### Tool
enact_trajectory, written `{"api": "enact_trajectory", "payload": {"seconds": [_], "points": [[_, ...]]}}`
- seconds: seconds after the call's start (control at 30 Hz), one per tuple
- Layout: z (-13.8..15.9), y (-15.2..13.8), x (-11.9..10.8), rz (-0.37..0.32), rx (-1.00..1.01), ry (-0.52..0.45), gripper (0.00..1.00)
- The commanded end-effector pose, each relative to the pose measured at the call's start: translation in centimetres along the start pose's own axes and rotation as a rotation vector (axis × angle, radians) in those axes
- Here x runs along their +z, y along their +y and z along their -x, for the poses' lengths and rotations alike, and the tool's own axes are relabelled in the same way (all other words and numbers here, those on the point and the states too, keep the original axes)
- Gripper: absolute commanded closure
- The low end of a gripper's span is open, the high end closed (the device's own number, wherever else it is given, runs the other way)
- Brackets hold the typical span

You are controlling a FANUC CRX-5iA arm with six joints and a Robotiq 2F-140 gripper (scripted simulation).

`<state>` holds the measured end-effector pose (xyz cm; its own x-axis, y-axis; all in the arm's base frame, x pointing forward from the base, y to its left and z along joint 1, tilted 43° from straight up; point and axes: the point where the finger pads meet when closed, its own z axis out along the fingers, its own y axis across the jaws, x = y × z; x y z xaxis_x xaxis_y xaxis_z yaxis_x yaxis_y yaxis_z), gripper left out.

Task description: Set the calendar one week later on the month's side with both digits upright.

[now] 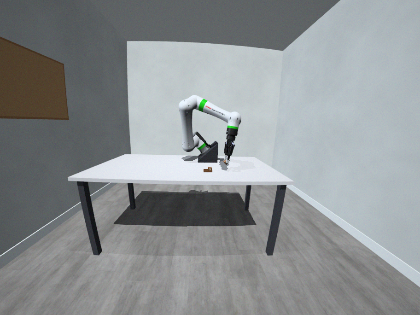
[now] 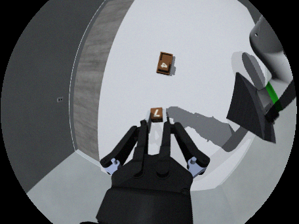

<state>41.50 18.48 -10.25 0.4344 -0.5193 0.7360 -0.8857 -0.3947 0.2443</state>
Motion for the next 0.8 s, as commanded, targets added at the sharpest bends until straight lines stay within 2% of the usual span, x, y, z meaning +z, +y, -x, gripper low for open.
{"api": "enact_trajectory", "payload": {"seconds": [0.0, 0.3, 0.57, 0.77], "points": [[-0.2, 0.0, -0.1, -0.003, -0.002, -0.126, 0.84], [-0.6, 0.0, 0.0, -0.003, -0.002, -0.165, 0.84], [-0.9, 0.0, 0.0, -0.002, -0.003, -0.389, 0.84], [-1.3, -0.1, 0.1, -0.005, -0.002, -0.41, 0.84]]}}
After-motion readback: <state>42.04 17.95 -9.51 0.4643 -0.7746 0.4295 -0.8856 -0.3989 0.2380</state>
